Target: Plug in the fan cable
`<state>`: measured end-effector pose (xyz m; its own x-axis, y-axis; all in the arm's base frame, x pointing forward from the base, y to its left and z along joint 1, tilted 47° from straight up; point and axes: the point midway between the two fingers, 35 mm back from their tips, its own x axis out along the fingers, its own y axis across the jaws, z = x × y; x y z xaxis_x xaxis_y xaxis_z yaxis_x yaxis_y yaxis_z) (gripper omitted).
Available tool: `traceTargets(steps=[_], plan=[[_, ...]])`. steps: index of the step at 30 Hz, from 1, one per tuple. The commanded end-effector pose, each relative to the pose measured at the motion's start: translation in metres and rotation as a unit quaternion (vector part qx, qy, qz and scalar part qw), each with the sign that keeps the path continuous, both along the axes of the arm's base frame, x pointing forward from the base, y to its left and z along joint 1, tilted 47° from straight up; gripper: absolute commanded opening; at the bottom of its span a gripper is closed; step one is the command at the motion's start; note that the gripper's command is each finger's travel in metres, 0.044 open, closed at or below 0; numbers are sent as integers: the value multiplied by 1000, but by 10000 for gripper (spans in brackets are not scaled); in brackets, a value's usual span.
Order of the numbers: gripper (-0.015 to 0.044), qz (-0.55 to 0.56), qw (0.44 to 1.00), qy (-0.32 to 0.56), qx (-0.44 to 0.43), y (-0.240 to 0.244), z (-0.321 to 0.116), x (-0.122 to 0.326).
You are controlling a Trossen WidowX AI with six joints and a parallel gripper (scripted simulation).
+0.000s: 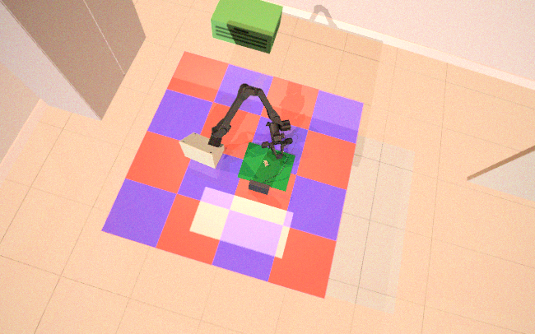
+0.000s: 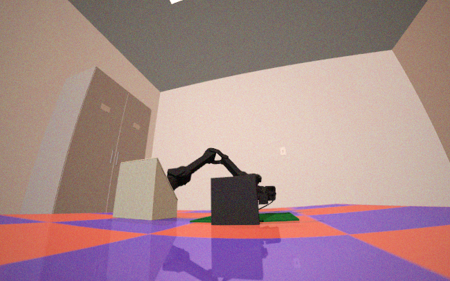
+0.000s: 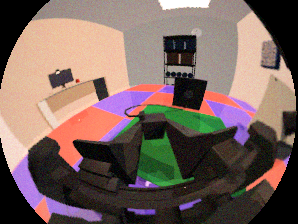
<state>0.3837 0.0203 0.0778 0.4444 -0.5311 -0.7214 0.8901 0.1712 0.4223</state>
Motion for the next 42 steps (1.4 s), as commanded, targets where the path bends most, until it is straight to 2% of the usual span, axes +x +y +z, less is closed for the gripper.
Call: traceTargets(steps=[1,42], plan=[[0,-1,1000,-1,-2,3,-3,2],[0,0,1000,1,0,25,-24,6]])
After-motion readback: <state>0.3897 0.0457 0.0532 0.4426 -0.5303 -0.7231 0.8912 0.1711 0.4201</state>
